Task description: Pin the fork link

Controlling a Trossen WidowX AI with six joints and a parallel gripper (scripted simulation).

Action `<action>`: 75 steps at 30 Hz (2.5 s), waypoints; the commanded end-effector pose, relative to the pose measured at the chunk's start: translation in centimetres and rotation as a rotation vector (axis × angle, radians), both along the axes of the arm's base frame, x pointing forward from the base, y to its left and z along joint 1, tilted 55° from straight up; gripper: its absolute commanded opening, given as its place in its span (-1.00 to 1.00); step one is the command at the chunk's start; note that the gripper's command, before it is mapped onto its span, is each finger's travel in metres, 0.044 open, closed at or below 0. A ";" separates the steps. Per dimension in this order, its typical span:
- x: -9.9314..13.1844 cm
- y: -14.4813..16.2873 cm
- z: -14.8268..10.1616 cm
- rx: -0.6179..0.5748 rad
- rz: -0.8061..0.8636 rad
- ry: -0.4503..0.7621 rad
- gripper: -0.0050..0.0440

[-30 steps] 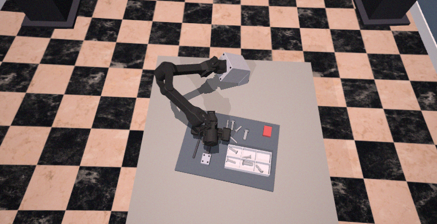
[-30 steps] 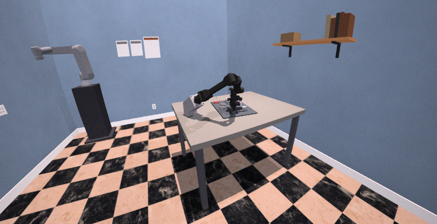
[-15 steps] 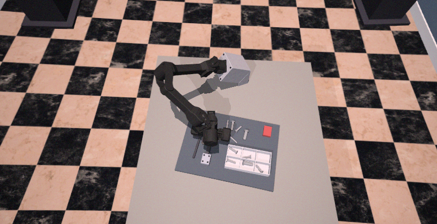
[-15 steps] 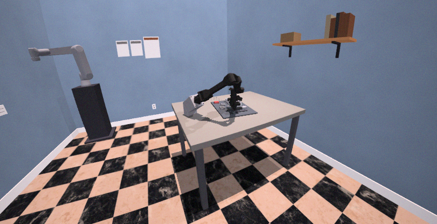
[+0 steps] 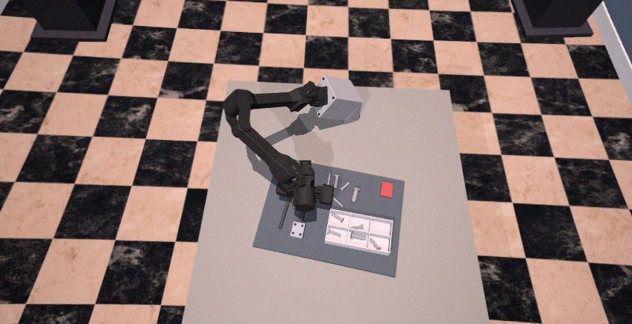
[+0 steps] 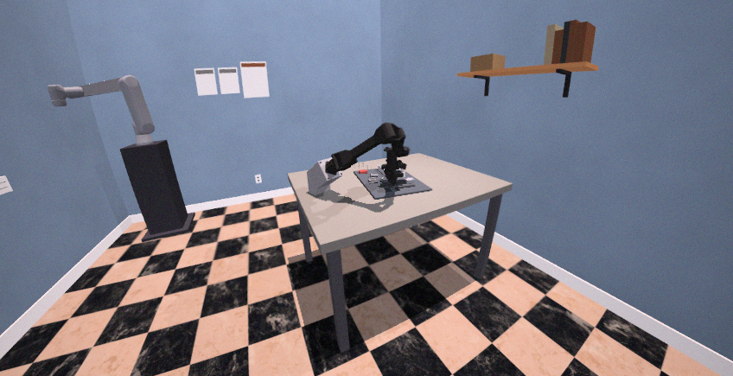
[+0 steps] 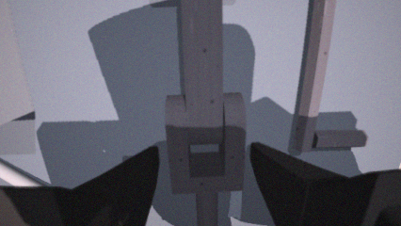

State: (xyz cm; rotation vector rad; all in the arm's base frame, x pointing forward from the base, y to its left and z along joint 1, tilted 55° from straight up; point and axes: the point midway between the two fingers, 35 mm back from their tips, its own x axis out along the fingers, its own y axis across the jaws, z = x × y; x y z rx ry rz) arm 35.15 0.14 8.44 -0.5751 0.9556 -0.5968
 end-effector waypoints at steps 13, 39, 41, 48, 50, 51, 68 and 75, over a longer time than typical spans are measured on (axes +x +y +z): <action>0.0 0.2 0.3 0.003 0.009 -0.006 0.22; -0.5 1.5 1.8 0.009 0.005 -0.026 0.22; -0.6 1.7 2.0 0.010 0.005 -0.029 0.22; -1.0 2.3 2.4 0.010 0.005 -0.026 0.22; -1.1 2.4 2.5 0.010 0.005 -0.027 0.22; -1.2 2.5 2.6 0.010 0.005 -0.027 0.22; -1.6 3.1 3.1 0.011 0.005 -0.025 0.22; -1.6 3.1 3.0 0.011 0.004 -0.023 0.22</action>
